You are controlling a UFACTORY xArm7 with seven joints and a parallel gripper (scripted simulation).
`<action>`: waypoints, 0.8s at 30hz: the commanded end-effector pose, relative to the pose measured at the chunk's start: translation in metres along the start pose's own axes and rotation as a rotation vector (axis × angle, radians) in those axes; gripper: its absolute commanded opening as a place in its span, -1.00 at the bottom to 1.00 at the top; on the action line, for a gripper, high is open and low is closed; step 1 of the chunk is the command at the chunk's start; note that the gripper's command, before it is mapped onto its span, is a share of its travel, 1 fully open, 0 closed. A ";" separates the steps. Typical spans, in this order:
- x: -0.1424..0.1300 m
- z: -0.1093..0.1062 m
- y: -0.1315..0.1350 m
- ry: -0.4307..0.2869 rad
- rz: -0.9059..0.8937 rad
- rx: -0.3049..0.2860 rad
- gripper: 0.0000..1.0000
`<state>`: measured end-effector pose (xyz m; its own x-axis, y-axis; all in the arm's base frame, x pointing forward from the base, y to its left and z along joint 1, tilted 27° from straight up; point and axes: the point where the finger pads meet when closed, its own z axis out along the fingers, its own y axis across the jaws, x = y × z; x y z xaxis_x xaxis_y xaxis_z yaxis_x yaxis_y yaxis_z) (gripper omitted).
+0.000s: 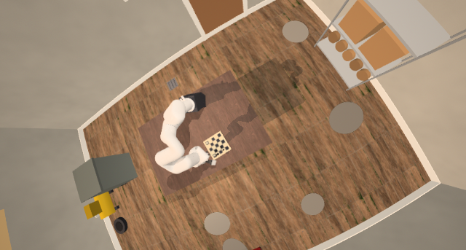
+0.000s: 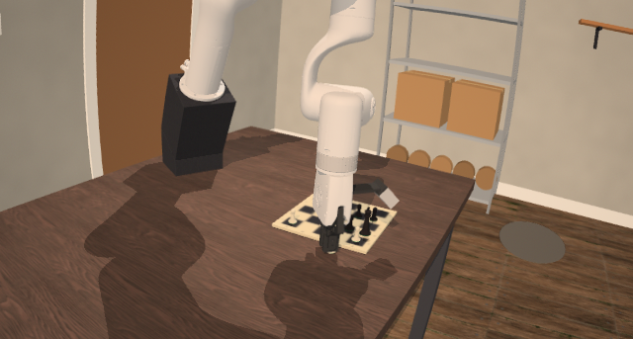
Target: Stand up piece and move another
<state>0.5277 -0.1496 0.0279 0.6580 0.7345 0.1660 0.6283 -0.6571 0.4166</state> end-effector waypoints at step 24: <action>0.000 0.000 0.000 0.000 0.001 -0.001 -0.70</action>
<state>0.5276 -0.1497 0.0277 0.6582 0.7344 0.1658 0.6283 -0.6571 0.4164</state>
